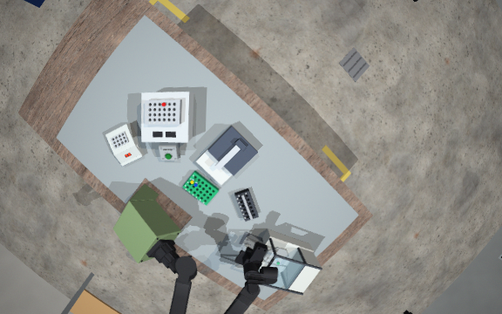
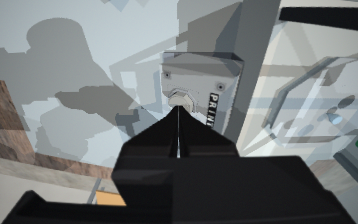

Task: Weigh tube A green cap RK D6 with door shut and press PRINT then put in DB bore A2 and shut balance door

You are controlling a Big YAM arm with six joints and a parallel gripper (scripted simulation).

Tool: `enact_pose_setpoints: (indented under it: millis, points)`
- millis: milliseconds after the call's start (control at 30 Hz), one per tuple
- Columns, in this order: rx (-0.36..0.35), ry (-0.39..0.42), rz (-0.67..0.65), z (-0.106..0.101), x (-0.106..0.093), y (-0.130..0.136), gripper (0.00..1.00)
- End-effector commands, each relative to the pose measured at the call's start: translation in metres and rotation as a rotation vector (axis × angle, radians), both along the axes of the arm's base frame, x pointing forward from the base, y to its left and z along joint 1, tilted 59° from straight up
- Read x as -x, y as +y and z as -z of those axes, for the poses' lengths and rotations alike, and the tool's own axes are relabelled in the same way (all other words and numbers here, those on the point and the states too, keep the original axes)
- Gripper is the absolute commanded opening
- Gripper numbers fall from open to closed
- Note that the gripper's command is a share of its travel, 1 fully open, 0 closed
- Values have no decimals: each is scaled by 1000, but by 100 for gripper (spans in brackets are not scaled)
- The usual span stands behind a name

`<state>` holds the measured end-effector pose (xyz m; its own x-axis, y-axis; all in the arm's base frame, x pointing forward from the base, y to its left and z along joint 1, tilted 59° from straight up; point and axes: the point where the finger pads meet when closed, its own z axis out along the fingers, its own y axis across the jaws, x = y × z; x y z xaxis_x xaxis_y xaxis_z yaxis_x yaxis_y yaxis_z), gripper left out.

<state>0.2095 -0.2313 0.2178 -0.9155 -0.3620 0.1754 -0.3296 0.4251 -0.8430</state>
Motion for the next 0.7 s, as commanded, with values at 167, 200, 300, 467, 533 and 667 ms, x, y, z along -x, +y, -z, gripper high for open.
enact_pose_setpoints:
  millis: [167,200,300,467,533,667]
  points:
    - [0,15,8,7,1,-9,0]
    - [0,15,8,7,1,-9,0]
    - [3,11,8,5,0,-11,0]
    - [0,15,8,9,0,-13,0]
    - [0,15,8,10,0,-14,0]
    - [0,15,8,11,-1,-16,0]
